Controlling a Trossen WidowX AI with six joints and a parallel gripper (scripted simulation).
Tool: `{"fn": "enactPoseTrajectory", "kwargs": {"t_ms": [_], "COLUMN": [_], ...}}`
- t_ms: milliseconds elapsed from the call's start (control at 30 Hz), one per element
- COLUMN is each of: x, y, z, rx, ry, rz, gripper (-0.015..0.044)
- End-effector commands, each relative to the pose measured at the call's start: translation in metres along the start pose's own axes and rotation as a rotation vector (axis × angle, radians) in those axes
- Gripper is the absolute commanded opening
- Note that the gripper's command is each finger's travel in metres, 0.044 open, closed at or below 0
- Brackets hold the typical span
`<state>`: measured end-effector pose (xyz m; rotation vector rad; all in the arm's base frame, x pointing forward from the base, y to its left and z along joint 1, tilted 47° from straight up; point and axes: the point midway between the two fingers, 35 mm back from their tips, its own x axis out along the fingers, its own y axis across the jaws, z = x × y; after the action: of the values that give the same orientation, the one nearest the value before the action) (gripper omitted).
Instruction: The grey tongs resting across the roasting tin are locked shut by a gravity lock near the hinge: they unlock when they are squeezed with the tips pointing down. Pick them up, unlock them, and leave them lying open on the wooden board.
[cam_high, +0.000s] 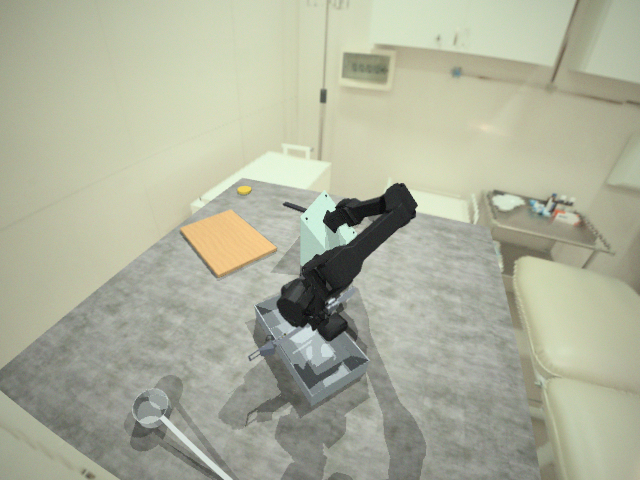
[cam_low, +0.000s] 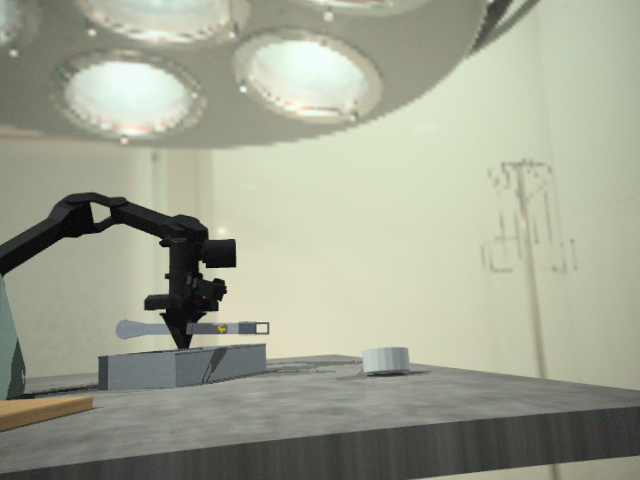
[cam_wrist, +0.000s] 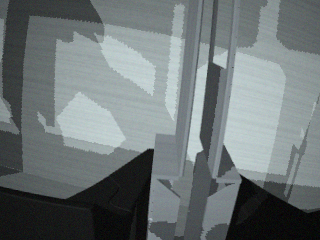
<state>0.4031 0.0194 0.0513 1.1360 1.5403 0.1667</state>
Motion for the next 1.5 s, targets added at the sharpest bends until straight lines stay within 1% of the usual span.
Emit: {"fn": "enactPoseTrajectory", "kwargs": {"t_ms": [0, 67, 133, 467, 600, 900, 1200, 1467], "x": [-0.054, -0.087, -0.099, -0.098, -0.099, -0.104, -0.109, -0.11], "y": [-0.003, -0.004, -0.004, -0.004, -0.015, -0.067, -0.137, -0.203], "z": [0.007, 0.002, 0.0, 0.0, 0.008, 0.037, 0.064, 0.078], "rx": [0.004, 0.006, 0.007, 0.013, 0.047, 0.181, 0.366, 0.529], "ry": [-0.025, -0.021, -0.019, -0.018, -0.022, -0.035, -0.045, -0.046], "rz": [0.004, 0.008, 0.01, 0.015, 0.011, -0.001, -0.009, -0.01], "gripper": [-0.015, -0.015, -0.015, -0.015, -0.015, -0.015, -0.015, -0.015]}}
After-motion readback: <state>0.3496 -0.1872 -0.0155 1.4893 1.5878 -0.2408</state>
